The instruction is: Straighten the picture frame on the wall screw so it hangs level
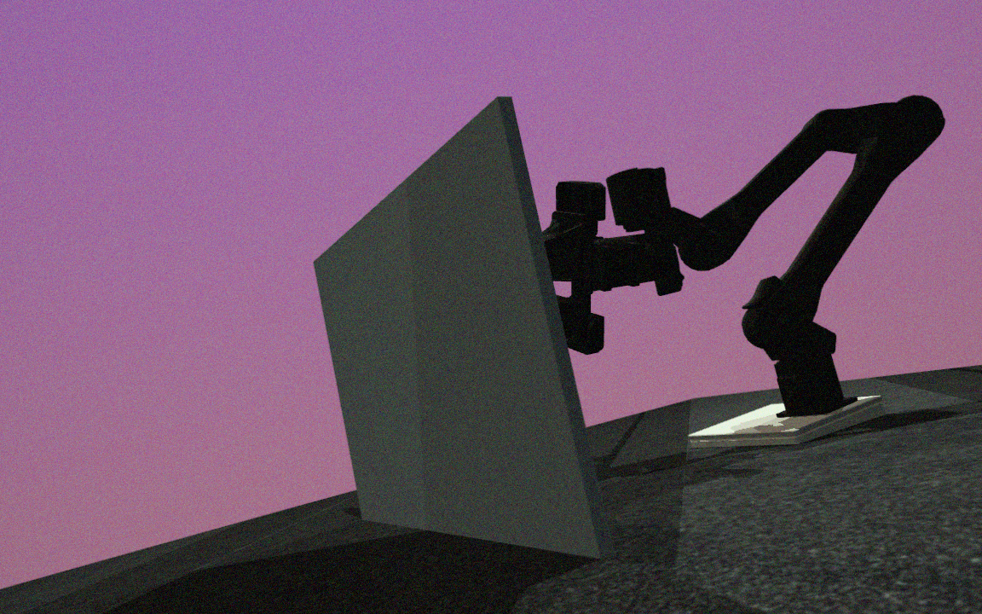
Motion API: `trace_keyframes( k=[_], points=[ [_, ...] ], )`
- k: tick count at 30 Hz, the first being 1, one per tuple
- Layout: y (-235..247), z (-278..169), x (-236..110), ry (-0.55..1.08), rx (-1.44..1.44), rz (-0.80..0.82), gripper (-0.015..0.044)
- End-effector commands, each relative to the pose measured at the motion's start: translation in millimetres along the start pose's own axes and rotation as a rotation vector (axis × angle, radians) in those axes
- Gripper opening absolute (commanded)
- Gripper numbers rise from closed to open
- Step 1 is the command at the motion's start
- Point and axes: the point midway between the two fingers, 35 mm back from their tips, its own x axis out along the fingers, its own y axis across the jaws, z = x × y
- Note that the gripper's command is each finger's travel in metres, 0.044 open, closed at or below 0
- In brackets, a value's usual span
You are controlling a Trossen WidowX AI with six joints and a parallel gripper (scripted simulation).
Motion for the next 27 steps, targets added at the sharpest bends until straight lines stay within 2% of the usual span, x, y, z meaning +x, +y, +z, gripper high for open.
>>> trace_keyframes(
  k=[1, 10, 27],
  points=[
    [16.8, 8.5, -27.9, -0.008, -0.015, 0.016, 0.026],
    [37.2, -11.5, -84.3, 0.001, -0.035, 0.0, 0.026],
    [37.4, -12.3, -85.1, 0.001, -0.035, 0.0, 0.026]
  ],
)
